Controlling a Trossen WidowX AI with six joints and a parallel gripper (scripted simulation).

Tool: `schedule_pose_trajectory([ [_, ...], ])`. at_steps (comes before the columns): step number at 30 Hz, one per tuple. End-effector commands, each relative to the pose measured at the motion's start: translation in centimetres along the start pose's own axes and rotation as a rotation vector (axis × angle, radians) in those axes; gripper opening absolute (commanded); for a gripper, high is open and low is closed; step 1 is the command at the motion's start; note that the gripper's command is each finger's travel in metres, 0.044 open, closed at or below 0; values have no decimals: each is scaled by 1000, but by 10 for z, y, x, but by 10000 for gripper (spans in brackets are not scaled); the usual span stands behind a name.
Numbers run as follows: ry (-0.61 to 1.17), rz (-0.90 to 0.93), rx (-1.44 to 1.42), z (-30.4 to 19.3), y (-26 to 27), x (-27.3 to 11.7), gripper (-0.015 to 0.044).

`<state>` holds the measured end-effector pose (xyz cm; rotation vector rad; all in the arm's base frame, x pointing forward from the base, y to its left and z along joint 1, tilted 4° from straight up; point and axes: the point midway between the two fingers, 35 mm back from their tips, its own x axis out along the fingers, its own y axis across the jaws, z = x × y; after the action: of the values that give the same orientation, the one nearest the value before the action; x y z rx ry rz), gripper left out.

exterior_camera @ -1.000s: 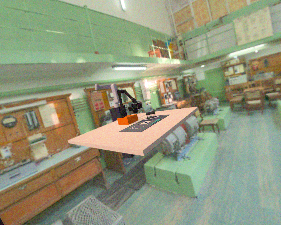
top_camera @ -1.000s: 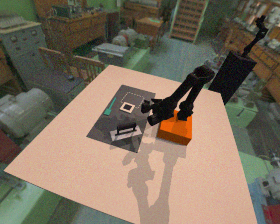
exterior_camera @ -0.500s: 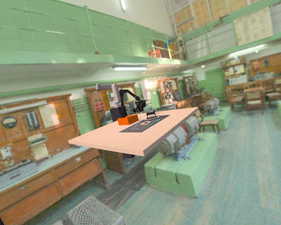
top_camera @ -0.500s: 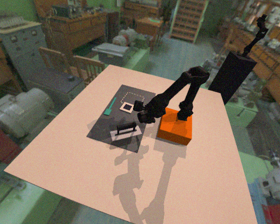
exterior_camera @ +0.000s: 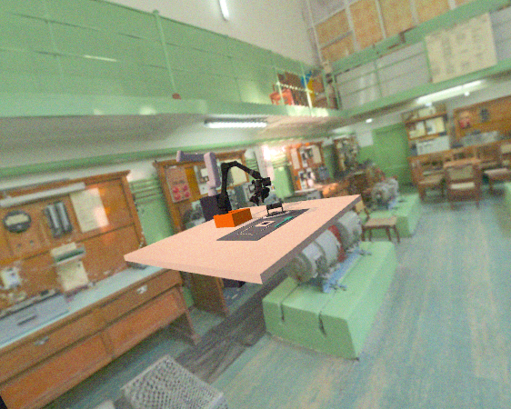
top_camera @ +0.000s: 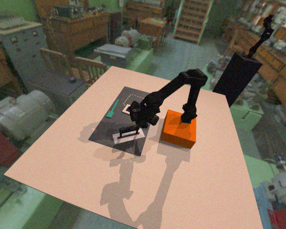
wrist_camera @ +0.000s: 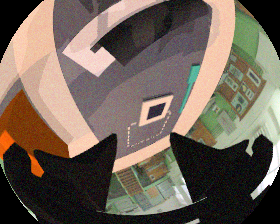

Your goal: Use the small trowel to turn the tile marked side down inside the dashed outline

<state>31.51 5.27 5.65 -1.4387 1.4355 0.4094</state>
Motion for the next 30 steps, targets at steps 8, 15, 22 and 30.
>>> schedule_pose_trajectory([
  [8,-149,211,287,36,-14,-6,270],
  [15,-226,350,467,55,-26,-13,270],
  [22,-290,500,637,74,-39,-23,270],
  [30,-331,626,764,86,-50,-32,270],
])
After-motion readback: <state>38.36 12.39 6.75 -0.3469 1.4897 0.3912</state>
